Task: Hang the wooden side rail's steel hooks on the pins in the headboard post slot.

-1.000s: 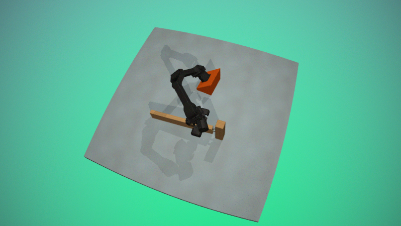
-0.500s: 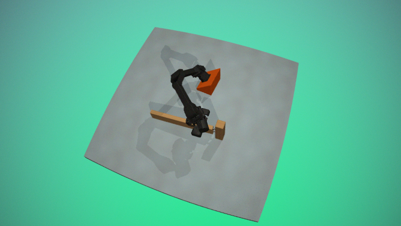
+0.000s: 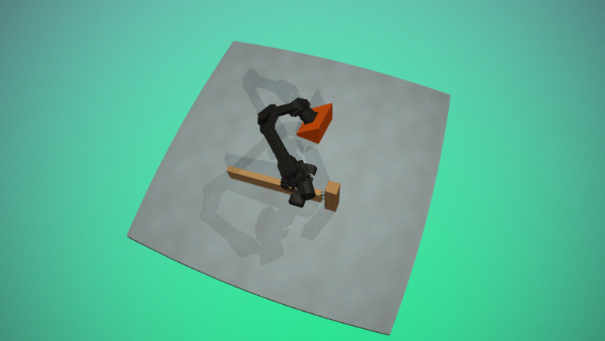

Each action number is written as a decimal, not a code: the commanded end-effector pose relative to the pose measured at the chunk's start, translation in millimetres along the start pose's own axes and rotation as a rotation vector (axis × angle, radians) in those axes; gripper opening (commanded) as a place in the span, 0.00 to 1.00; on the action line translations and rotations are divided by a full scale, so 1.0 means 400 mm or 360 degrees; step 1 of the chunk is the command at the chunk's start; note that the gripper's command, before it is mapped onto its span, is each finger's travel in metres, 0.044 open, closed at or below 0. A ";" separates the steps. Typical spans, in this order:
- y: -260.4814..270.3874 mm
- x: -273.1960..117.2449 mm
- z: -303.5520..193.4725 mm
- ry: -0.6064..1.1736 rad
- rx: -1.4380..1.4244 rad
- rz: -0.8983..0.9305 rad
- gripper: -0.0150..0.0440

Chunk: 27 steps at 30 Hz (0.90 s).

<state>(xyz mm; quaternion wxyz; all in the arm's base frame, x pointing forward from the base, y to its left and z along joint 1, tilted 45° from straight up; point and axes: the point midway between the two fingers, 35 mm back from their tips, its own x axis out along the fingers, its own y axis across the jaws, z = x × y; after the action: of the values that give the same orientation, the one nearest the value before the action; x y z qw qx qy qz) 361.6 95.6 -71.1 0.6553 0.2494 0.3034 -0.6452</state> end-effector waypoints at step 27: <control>0.001 -0.006 -0.013 0.0006 0.0002 0.0008 0.25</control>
<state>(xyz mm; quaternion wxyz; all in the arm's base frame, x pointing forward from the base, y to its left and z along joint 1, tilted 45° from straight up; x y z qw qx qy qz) 361.2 97.0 -73.7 0.6555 0.2484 0.3032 -0.6455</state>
